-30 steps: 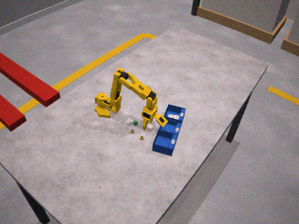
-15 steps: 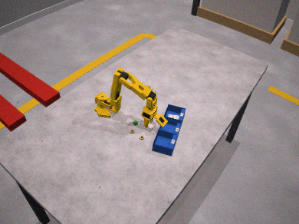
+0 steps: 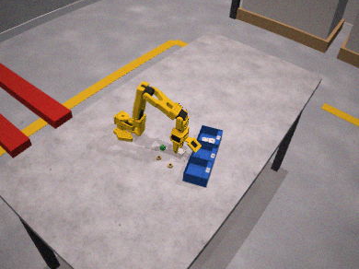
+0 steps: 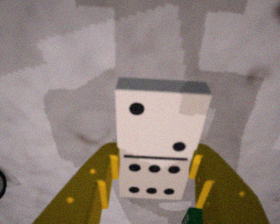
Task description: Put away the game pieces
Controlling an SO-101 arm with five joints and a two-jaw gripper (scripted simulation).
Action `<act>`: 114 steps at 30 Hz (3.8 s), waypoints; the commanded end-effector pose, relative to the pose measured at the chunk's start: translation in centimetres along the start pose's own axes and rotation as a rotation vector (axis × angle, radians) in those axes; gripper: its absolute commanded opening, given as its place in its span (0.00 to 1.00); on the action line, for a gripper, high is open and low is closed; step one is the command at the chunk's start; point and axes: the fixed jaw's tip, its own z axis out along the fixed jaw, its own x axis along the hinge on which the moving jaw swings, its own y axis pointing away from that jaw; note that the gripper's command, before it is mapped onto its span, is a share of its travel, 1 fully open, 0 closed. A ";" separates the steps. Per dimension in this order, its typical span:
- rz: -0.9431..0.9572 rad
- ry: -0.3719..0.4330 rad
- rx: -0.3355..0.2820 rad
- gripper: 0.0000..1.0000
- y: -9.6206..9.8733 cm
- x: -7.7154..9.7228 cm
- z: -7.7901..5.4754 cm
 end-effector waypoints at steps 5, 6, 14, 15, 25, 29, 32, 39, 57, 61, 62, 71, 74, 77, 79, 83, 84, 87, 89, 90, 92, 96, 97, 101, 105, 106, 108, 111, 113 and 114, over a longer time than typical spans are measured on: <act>0.018 -0.023 -0.006 0.00 0.0 -0.4 -0.2; 0.018 -0.023 -0.006 0.00 0.0 -0.4 -0.2; 0.018 -0.023 -0.006 0.00 0.0 -0.4 -0.2; 0.018 -0.023 -0.006 0.00 0.0 -0.4 -0.2; 0.018 -0.023 -0.006 0.00 0.0 -0.4 -0.2; 0.018 -0.023 -0.006 0.00 0.0 -0.4 -0.4; 0.018 -0.023 -0.006 0.00 -0.1 -0.4 -0.8; 0.018 -0.024 -0.006 0.00 -0.2 -0.5 -2.5; 0.018 -0.024 -0.006 0.00 -0.4 -0.3 -4.8; 0.017 -0.024 -0.006 0.00 -0.4 -0.3 -4.8; 0.016 -0.025 -0.006 0.00 -0.4 -0.4 -4.8; -0.029 -0.047 -0.011 0.00 0.5 -0.9 -5.4; -0.044 -0.054 -0.013 0.00 0.8 -1.1 -5.6; -0.059 -0.062 -0.015 0.00 1.2 -1.3 -5.8; -0.073 -0.069 -0.016 0.00 1.5 -1.5 -6.0; -0.095 -0.079 -0.019 0.00 2.0 -1.7 -6.3; -0.098 -0.081 -0.020 0.00 2.1 -1.7 -6.4; -0.104 -0.084 -0.021 0.00 2.2 -1.8 -6.4; -0.105 -0.085 -0.021 0.00 2.2 -1.8 -6.5; -0.105 -0.085 -0.021 0.00 2.2 -1.8 -6.5; -0.105 -0.085 -0.021 0.00 2.2 -1.8 -6.5; -0.108 -0.086 -0.021 0.00 2.3 -1.8 -6.5; -0.110 -0.087 -0.021 0.00 2.3 -1.8 -6.5; -0.125 -0.095 -0.024 0.00 2.6 -2.1 -6.7; -0.152 -0.108 -0.027 0.00 3.2 -2.4 -7.1; -0.159 -0.112 -0.028 0.00 3.4 -2.5 -7.2; -0.167 -0.116 -0.030 0.00 3.5 -2.6 -7.3; -0.182 -0.124 -0.032 0.00 3.9 -2.8 -7.5; -0.196 -0.131 -0.034 0.00 4.2 -2.9 -7.7; -0.203 -0.134 -0.035 0.00 4.3 -3.0 -7.8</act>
